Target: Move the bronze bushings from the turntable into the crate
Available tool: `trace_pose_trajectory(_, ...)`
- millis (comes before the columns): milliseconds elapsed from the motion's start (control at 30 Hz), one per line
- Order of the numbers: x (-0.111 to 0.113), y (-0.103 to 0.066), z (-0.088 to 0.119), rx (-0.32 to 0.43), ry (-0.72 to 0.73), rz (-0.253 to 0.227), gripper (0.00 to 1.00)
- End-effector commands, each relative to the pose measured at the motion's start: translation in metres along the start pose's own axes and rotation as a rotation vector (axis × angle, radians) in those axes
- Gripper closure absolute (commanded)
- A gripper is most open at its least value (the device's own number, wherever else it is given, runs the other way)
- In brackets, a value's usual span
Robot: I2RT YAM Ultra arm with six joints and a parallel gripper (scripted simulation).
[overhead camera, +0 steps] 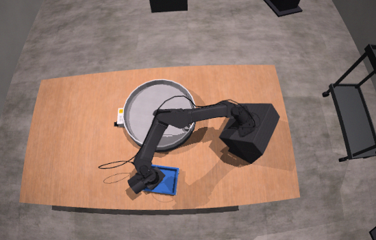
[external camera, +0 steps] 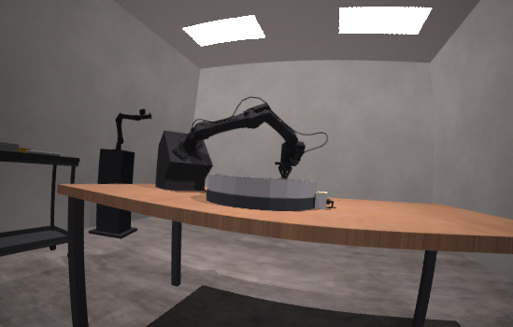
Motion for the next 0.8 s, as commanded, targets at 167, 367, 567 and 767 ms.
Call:
trace_pose_trajectory(167, 0.0129, -0.0197, 0.0044, -0.001, -0.004, -0.054, 1.00)
trace_pose_trajectory(367, 0.0146, -0.0202, 0.0030, -0.002, 0.004, -0.061, 1.00)
trace_pose_trajectory(567, 0.0146, -0.0202, 0.0030, -0.002, 0.004, -0.060, 1.00)
trace_pose_trajectory(767, 0.0146, -0.0202, 0.0030, -0.002, 0.004, -0.060, 1.00)
Point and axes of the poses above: the point where the finger pads meet when closed, its own y axis out along the fingers, its own x axis across the jaws, z = x × y, the point moved 4 cm from there along -y, back along the fingers
